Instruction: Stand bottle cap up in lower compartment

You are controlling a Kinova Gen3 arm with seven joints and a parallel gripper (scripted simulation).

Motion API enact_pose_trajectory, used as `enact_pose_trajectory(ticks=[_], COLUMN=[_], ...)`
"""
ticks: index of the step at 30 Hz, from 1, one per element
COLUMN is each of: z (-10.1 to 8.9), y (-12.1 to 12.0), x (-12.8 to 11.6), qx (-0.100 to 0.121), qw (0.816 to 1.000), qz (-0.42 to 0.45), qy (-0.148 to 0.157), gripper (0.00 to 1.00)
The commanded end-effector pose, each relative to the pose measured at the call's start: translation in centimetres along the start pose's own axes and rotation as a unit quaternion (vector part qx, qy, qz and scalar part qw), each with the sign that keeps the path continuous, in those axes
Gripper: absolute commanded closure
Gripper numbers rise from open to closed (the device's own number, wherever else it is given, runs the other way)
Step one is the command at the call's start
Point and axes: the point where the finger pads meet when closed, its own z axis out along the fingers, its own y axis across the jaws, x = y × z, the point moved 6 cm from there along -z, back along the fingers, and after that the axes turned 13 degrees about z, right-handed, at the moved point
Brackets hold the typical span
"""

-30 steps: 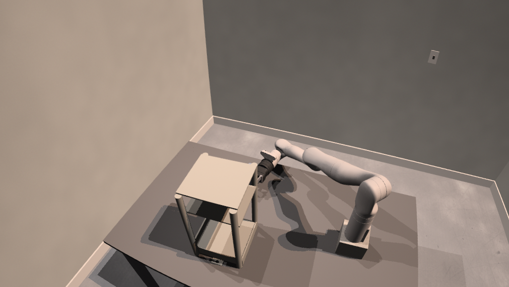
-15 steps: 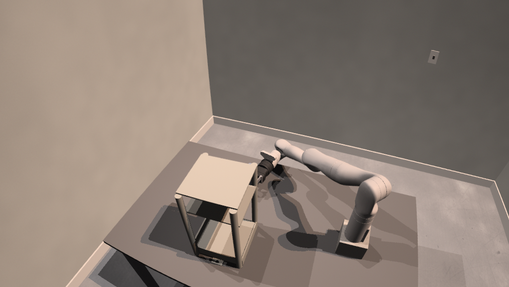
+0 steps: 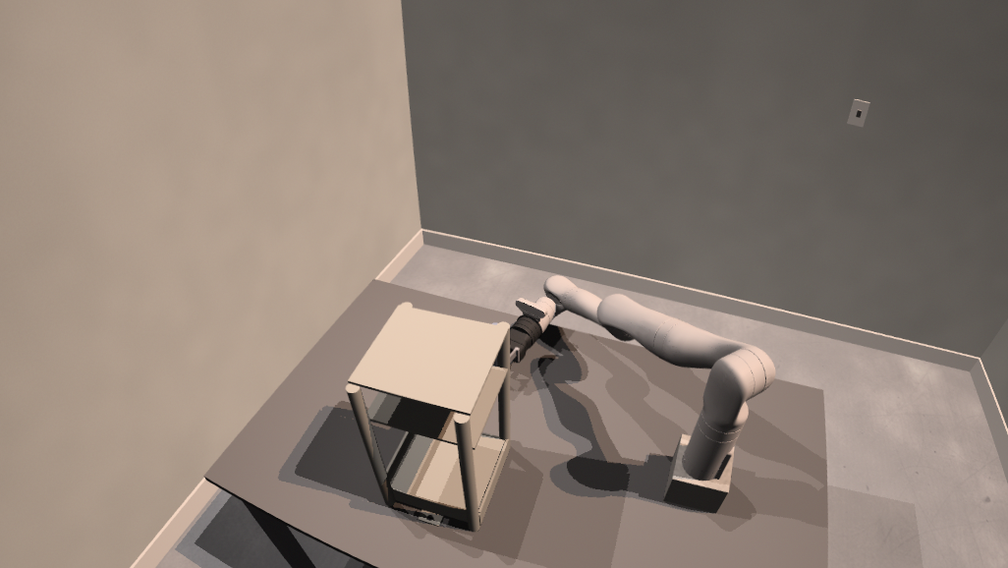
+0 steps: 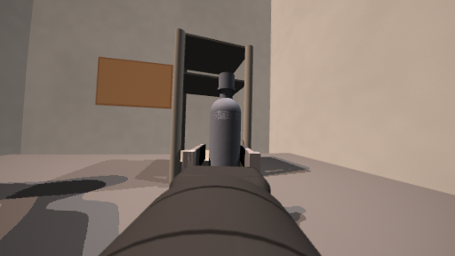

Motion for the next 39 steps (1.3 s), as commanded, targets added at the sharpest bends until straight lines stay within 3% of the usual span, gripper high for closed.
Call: enact_pose_trajectory(ticks=[1,20,21,39], z=[-0.03,-0.03,-0.03,-0.03], y=[0.02,0.02,0.02,0.02], x=[0.13,0.13,0.13,0.13], qx=[0.0,0.0,0.0,0.0], qw=[1.0,1.0,1.0,1.0], qz=[-0.001,-0.001,-0.001,-0.001], qy=[0.0,0.0,0.0,0.0], gripper=[0.0,0.0,1.0,1.0])
